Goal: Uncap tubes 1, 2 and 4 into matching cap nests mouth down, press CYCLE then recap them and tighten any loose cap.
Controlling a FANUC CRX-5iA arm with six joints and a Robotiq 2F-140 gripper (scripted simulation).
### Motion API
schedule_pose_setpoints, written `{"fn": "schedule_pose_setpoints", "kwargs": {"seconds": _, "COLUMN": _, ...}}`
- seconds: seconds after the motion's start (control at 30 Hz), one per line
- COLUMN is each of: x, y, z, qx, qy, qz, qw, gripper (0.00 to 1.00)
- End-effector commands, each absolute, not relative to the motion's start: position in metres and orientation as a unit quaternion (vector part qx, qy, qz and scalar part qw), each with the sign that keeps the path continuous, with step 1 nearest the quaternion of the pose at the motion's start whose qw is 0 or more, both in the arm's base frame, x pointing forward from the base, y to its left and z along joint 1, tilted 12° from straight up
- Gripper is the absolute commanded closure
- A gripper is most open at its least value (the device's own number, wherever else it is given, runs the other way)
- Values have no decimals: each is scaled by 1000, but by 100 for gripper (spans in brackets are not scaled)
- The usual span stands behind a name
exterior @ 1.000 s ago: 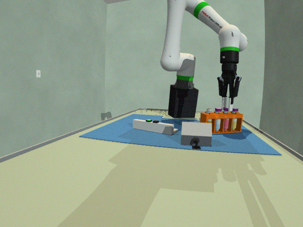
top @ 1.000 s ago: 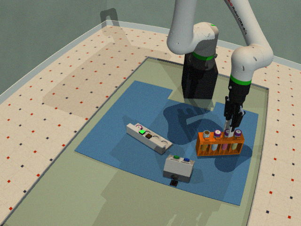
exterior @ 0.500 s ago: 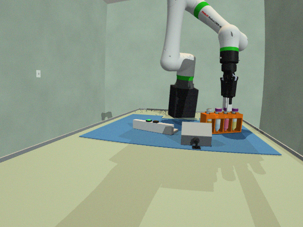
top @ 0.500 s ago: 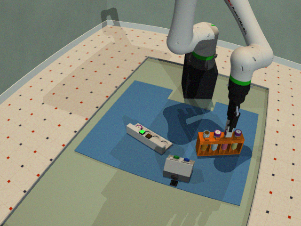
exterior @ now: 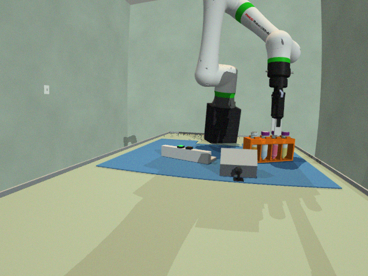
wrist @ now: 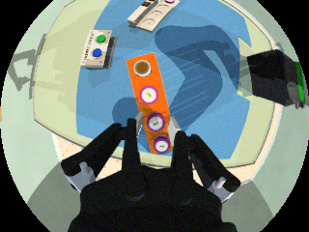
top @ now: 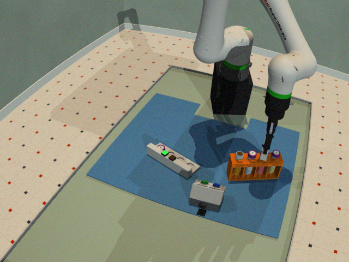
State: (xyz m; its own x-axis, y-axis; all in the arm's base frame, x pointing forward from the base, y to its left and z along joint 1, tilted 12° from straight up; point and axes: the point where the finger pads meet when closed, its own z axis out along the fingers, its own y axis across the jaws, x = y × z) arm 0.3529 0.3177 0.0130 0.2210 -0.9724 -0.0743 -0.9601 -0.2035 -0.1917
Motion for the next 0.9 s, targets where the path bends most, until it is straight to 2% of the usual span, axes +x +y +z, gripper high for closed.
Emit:
{"fn": "schedule_pose_setpoints", "kwargs": {"seconds": 0.0, "x": 353, "y": 318, "z": 13, "qx": -775, "qy": 623, "qz": -32, "qw": 99, "gripper": 65}}
{"fn": "schedule_pose_setpoints", "kwargs": {"seconds": 0.27, "x": 353, "y": 318, "z": 13, "qx": -775, "qy": 623, "qz": -32, "qw": 99, "gripper": 65}}
{"fn": "schedule_pose_setpoints", "kwargs": {"seconds": 0.87, "x": 353, "y": 318, "z": 14, "qx": -932, "qy": 348, "qz": -61, "qw": 84, "gripper": 65}}
